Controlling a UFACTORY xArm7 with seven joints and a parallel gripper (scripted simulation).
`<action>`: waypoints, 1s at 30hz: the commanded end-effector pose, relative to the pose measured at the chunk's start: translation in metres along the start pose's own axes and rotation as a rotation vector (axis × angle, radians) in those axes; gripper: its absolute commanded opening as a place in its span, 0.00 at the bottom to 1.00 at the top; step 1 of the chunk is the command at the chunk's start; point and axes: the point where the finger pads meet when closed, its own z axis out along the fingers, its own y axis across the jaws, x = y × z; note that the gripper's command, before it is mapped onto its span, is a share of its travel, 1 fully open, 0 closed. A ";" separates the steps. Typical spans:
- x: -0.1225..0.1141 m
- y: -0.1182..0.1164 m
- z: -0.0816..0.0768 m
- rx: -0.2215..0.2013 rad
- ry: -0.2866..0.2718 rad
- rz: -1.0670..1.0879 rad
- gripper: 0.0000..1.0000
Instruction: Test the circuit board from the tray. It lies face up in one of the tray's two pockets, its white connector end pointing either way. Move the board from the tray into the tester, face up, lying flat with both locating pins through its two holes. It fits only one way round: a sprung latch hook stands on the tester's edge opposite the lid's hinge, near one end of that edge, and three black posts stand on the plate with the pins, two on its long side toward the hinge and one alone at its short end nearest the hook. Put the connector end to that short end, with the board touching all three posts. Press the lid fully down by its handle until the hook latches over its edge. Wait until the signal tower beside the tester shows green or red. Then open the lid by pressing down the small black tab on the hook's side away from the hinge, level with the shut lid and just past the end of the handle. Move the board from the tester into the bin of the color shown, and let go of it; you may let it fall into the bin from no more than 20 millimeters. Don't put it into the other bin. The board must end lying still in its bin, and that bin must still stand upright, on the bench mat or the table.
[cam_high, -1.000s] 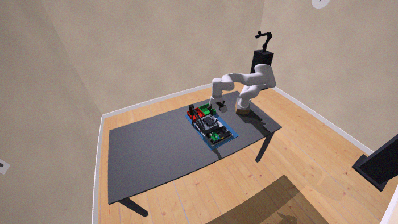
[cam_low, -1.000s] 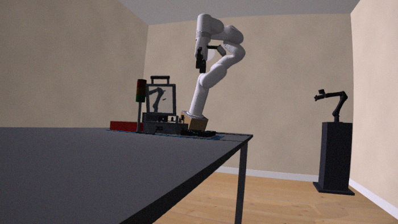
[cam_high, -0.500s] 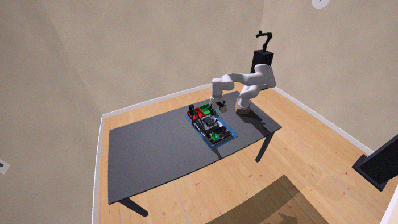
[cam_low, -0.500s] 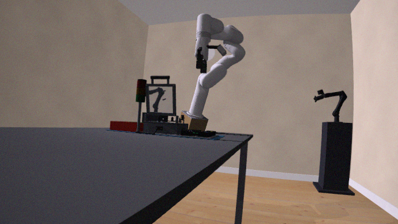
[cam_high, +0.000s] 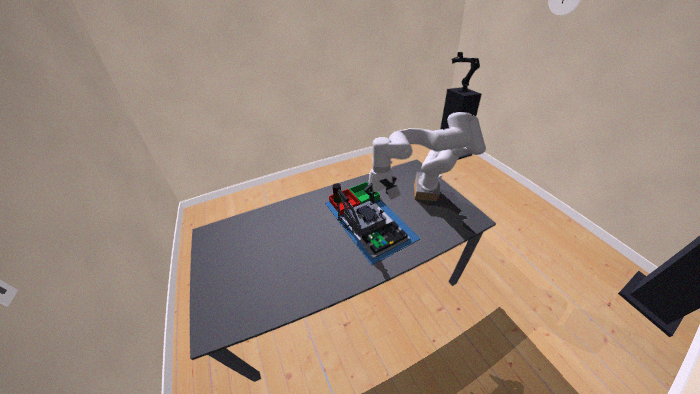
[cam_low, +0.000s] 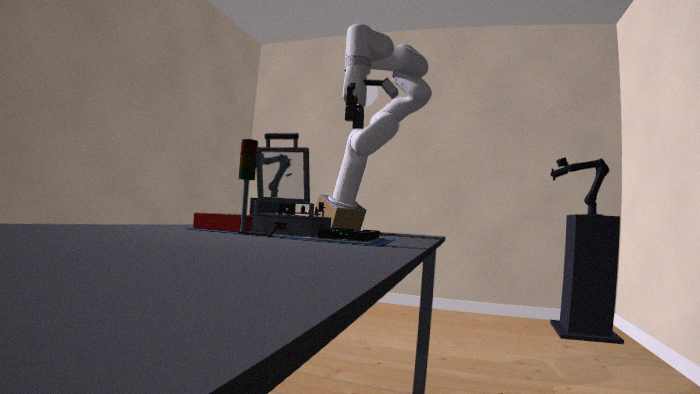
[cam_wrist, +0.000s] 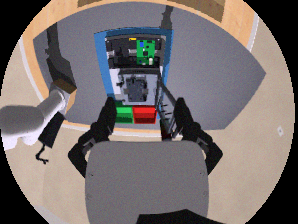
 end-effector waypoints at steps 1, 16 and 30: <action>0.000 0.001 -0.002 -0.004 0.000 0.000 1.00; 0.000 0.001 0.003 -0.009 -0.002 0.002 1.00; 0.000 0.002 0.078 -0.010 -0.002 0.002 1.00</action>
